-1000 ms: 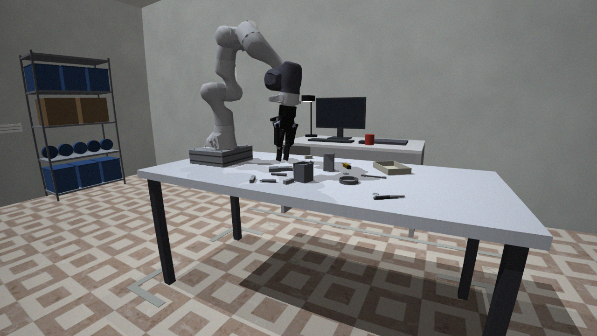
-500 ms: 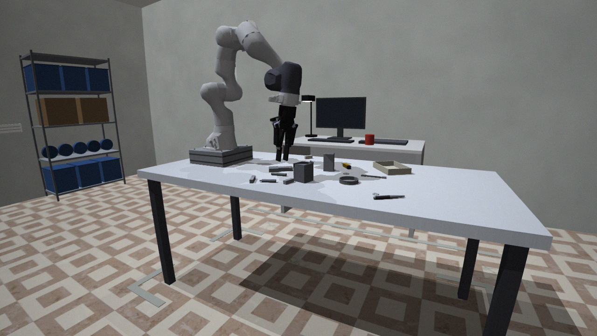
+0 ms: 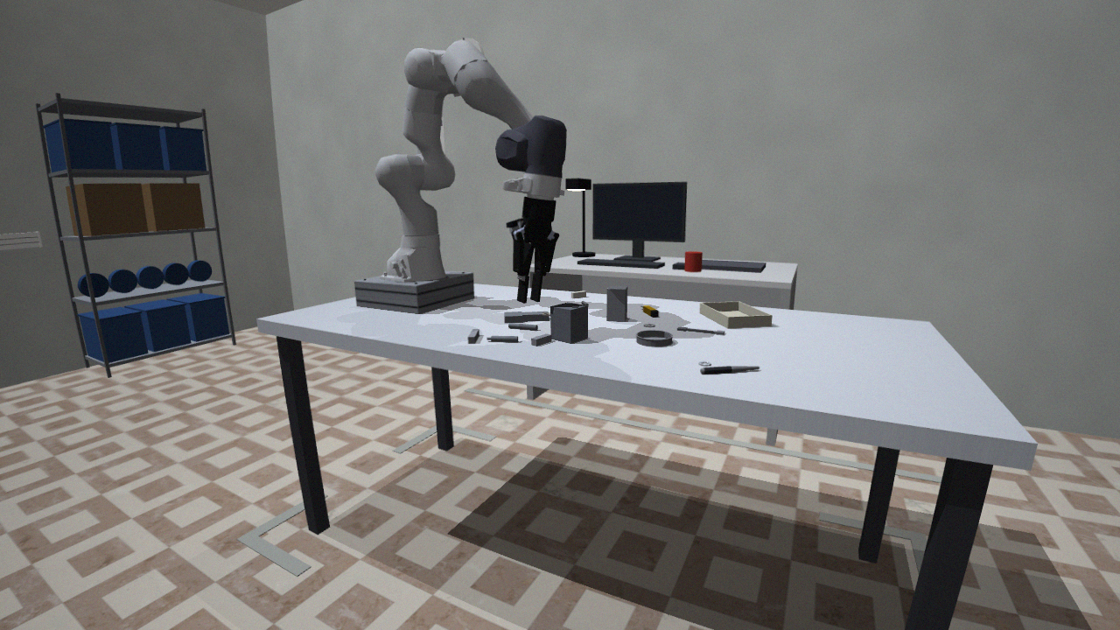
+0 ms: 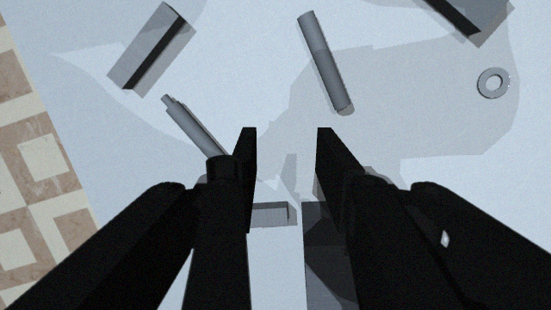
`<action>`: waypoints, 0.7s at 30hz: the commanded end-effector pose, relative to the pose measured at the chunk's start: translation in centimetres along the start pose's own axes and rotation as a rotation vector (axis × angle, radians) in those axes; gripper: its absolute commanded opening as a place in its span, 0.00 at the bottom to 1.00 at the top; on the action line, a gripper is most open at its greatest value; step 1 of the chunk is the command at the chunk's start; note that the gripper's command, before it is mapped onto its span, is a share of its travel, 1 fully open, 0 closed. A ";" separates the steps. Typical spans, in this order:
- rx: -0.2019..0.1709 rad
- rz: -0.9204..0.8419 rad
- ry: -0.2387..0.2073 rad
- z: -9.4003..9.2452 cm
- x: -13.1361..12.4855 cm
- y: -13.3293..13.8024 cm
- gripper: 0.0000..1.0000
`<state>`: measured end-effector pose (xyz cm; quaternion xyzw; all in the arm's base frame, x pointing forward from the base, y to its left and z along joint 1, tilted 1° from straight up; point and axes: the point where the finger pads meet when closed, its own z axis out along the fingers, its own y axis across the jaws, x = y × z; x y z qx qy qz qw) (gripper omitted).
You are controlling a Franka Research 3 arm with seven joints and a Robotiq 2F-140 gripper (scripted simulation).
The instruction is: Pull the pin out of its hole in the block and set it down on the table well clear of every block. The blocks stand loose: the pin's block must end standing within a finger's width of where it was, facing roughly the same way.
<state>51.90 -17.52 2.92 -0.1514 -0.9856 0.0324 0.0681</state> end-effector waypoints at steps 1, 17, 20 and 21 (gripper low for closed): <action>0.003 0.003 0.004 0.1 0.1 -0.1 0.31; 0.003 0.003 0.004 0.1 0.1 -0.1 0.31; 0.003 0.003 0.001 0.0 0.0 -0.1 0.31; 0.003 0.004 -0.003 -0.2 -0.2 -0.1 0.31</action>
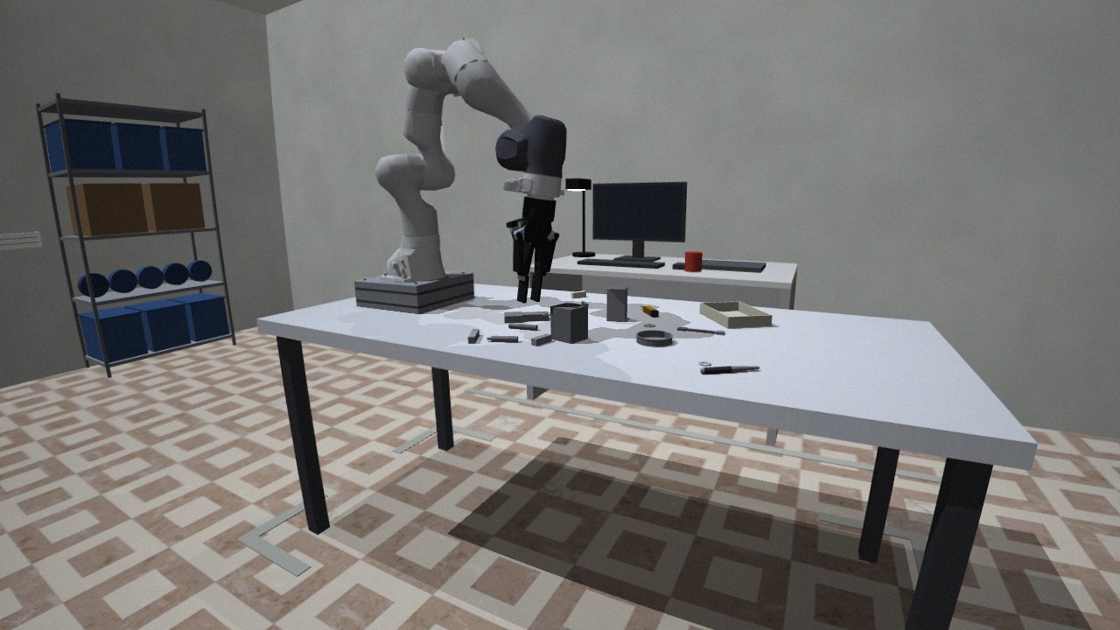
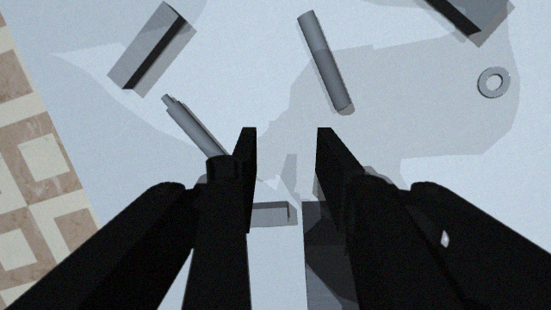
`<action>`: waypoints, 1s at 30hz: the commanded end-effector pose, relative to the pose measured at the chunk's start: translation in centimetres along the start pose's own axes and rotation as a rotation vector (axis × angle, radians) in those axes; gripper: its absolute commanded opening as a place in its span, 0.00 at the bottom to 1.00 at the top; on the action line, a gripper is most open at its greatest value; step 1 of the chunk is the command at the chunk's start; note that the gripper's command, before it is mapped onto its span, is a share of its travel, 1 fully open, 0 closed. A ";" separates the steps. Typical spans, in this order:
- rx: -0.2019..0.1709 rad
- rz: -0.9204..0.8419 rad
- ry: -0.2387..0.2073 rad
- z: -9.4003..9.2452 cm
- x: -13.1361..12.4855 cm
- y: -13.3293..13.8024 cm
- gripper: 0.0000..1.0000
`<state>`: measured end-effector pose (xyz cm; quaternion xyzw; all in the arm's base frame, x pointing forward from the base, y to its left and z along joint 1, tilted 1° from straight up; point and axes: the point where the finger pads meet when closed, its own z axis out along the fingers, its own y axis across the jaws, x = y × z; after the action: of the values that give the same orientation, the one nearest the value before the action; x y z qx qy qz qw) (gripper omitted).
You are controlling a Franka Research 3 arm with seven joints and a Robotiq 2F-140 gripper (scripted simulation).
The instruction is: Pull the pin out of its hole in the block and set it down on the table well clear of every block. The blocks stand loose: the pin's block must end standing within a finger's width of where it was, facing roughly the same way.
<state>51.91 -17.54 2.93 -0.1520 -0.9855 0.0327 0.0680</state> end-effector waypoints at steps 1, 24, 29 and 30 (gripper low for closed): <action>0.001 0.003 -0.009 -0.4 -0.4 -0.1 0.31; -0.024 -0.004 -0.077 -2.5 -2.4 0.5 0.31; -0.024 -0.004 -0.077 -2.5 -2.4 0.5 0.31; -0.024 -0.004 -0.077 -2.5 -2.4 0.5 0.31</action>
<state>54.42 -17.67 4.96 -0.1521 -0.9874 0.0279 0.0323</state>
